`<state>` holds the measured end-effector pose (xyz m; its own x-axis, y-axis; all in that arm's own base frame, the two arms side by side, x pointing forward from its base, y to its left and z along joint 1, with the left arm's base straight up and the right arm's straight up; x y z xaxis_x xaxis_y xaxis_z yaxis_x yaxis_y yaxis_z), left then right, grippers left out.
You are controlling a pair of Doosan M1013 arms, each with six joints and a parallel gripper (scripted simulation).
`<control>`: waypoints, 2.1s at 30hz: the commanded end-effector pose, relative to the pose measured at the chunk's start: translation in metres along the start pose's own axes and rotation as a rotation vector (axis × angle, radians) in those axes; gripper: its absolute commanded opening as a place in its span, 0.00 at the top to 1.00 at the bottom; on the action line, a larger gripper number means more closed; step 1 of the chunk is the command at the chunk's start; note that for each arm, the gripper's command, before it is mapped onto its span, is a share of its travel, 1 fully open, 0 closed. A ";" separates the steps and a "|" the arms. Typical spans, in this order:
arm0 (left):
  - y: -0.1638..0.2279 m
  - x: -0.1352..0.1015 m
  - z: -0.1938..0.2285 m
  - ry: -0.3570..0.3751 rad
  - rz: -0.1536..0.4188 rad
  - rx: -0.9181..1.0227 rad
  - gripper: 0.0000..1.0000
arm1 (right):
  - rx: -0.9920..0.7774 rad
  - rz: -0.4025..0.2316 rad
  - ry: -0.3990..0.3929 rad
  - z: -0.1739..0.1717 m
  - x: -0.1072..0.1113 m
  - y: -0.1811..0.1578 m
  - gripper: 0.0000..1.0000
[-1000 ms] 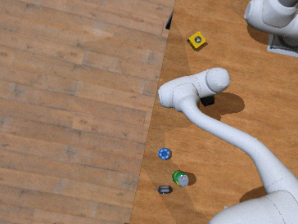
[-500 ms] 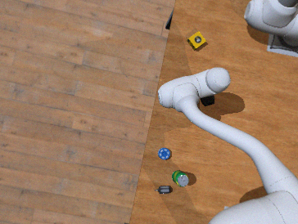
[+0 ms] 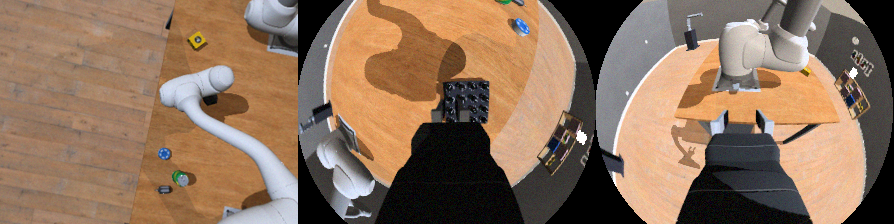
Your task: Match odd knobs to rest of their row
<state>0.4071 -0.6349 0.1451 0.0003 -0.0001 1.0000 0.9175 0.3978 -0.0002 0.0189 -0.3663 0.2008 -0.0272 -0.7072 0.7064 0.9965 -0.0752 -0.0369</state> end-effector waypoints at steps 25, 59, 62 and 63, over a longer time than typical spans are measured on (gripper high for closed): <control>-0.005 0.010 0.004 -0.002 0.000 0.746 0.54 | 0.000 0.000 -0.001 0.000 0.000 0.000 0.00; 0.002 0.021 0.000 -0.001 0.001 1.636 0.54 | 0.000 0.000 -0.001 0.000 0.000 0.000 0.00; 0.002 0.021 0.000 -0.001 0.001 1.636 0.54 | 0.000 0.000 -0.001 0.000 0.000 0.000 0.00; 0.002 0.021 0.000 -0.001 0.001 1.636 0.54 | 0.000 0.000 -0.001 0.000 0.000 0.000 0.00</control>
<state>0.4085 -0.6343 0.1650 0.0007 0.0004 1.0000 -0.4568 0.8896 -0.0001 0.0189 -0.3663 0.2008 -0.0272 -0.7072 0.7064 0.9965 -0.0752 -0.0369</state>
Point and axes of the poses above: on each arm, the point where the finger pads meet when closed, its own x axis back along the fingers, its own y axis across the jaws, z = x × y, the point moved 6 cm from there along x, back along the fingers, and after that the axes turned 6 degrees about -x, right-handed, at the moved point
